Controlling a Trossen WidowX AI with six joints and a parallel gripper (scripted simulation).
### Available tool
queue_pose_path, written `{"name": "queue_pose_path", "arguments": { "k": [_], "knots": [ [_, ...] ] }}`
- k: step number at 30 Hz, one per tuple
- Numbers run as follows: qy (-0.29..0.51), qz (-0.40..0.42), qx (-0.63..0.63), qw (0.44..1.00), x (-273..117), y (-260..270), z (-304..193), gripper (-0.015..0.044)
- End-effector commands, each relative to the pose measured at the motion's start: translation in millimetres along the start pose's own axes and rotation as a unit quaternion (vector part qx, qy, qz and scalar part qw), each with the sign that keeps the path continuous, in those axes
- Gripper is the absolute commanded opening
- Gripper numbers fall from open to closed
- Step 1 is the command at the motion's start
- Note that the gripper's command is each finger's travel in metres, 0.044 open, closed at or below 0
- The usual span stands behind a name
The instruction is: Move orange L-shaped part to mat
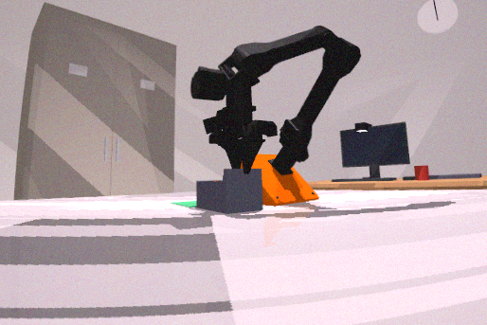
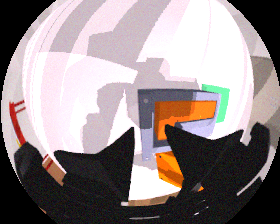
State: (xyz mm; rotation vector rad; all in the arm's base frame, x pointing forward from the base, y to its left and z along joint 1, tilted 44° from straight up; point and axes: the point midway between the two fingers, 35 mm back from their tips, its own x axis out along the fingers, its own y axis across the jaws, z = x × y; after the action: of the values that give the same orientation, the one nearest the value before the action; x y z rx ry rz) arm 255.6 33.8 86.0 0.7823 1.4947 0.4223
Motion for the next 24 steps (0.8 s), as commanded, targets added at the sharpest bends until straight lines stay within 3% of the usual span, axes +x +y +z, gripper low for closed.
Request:
{"name": "queue_pose_path", "arguments": {
  "k": [1,24],
  "knots": [
    [-0.007,0.004,0.002,1.000,8,1,1,0.0180],
    [-0.007,0.004,0.002,1.000,41,1,1,0.0180]
  ]
}}
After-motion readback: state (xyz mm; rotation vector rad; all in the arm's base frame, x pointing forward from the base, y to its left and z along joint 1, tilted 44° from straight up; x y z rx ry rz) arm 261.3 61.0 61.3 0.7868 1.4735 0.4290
